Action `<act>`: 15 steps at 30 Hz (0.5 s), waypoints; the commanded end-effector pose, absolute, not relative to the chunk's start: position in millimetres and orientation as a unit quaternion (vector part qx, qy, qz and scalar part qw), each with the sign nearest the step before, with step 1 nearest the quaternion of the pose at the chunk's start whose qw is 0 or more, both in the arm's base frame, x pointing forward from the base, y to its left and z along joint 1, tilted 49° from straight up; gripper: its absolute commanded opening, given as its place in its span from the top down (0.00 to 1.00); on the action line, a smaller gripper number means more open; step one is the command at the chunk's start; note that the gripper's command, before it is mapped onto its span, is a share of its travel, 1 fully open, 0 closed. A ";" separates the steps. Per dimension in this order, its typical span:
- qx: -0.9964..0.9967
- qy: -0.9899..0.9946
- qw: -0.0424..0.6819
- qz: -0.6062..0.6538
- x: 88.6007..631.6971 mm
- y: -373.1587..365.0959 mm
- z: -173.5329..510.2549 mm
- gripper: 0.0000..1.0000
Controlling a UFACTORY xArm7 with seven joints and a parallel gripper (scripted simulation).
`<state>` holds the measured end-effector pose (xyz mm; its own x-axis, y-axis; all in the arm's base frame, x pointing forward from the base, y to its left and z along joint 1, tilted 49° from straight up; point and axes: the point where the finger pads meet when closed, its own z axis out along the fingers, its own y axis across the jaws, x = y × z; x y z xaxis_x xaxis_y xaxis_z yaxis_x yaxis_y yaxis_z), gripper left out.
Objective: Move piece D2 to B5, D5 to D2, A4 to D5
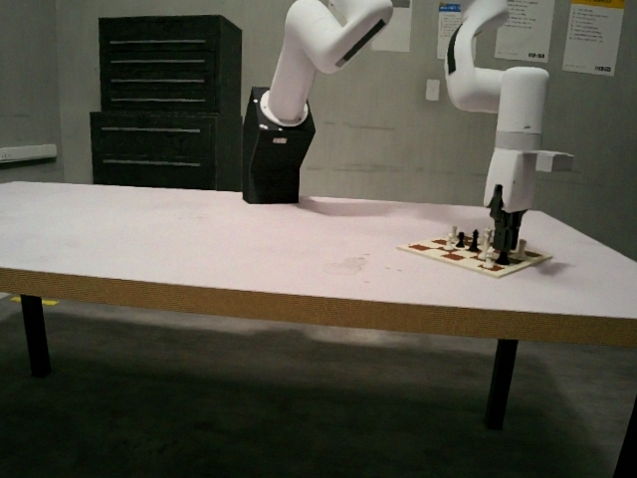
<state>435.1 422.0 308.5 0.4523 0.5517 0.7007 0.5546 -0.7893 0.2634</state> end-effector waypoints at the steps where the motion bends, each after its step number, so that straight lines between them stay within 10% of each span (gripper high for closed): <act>1: -0.852 -0.325 0.002 -0.412 434.9 422.8 309.9 0.83; 15: -0.852 -0.325 0.002 -0.412 434.9 422.8 309.9 0.57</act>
<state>435.1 422.0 308.5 0.4523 0.5517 0.7008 0.5546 -0.7893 0.2634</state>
